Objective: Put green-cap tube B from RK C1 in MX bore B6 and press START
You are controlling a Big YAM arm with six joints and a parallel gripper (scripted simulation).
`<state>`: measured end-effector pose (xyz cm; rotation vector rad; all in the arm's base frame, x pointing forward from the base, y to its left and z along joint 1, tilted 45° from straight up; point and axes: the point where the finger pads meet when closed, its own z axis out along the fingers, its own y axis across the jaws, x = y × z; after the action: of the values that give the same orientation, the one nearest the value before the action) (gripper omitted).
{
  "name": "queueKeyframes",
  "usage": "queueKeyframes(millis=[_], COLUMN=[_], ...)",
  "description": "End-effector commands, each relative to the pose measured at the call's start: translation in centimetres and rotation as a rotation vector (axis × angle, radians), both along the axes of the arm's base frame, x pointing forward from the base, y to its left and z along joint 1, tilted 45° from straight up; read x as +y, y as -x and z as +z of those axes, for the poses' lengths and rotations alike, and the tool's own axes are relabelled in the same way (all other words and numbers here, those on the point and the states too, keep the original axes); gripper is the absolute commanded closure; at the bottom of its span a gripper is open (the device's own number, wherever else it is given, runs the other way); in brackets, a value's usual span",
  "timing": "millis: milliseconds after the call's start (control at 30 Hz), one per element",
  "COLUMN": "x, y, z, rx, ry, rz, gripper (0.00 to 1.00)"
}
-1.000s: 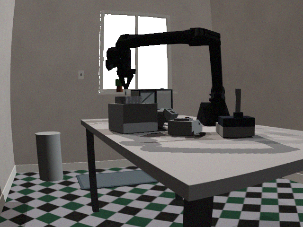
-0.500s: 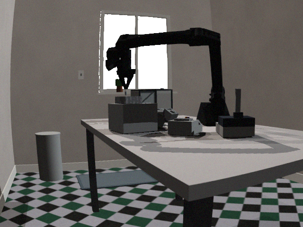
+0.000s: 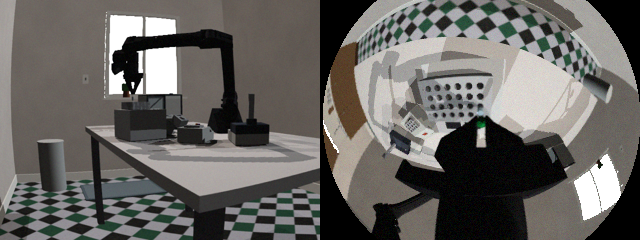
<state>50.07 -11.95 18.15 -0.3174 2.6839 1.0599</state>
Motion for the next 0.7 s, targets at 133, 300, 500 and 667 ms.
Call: queueKeyframes(millis=[133, 300, 500, 667], x=[-1.32, -1.37, -1.4, -1.44], y=[-0.26, -0.24, -0.22, -0.21], z=[-0.52, -0.54, -0.56, -0.57], rx=[-0.012, -0.011, -0.011, -0.011], ry=[0.004, 0.004, 0.004, 0.004], rz=[-0.013, -0.014, -0.014, -0.015], gripper=[0.91, 0.91, 0.91, 0.91])
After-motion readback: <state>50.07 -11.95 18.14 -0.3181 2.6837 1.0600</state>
